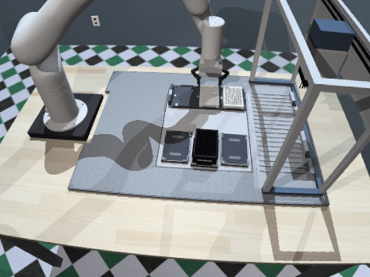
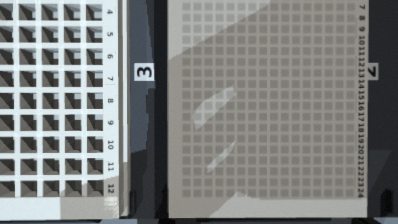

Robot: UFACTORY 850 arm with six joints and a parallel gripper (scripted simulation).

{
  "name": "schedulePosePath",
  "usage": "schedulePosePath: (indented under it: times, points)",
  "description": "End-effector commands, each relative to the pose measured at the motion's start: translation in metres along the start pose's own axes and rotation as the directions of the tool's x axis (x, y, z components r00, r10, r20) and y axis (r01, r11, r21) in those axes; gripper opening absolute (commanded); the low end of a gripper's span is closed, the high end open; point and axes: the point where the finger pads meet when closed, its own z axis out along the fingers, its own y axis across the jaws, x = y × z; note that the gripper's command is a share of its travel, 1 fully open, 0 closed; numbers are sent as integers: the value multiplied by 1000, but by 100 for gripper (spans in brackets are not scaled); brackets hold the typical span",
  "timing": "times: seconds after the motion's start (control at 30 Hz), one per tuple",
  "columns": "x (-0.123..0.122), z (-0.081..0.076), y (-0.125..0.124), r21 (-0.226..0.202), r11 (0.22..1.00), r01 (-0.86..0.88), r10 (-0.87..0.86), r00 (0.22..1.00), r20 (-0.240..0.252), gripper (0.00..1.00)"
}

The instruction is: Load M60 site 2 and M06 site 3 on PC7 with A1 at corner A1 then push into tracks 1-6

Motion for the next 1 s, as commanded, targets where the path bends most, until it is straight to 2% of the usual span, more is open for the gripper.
schedulePosePath:
  times: [0.0, 0.97]
  points:
    - [1, -1, -1, 2, 1000, 0, 0, 1000, 1, 100]
    - [14, -1, -1, 2, 1000, 0, 0, 1000, 1, 100]
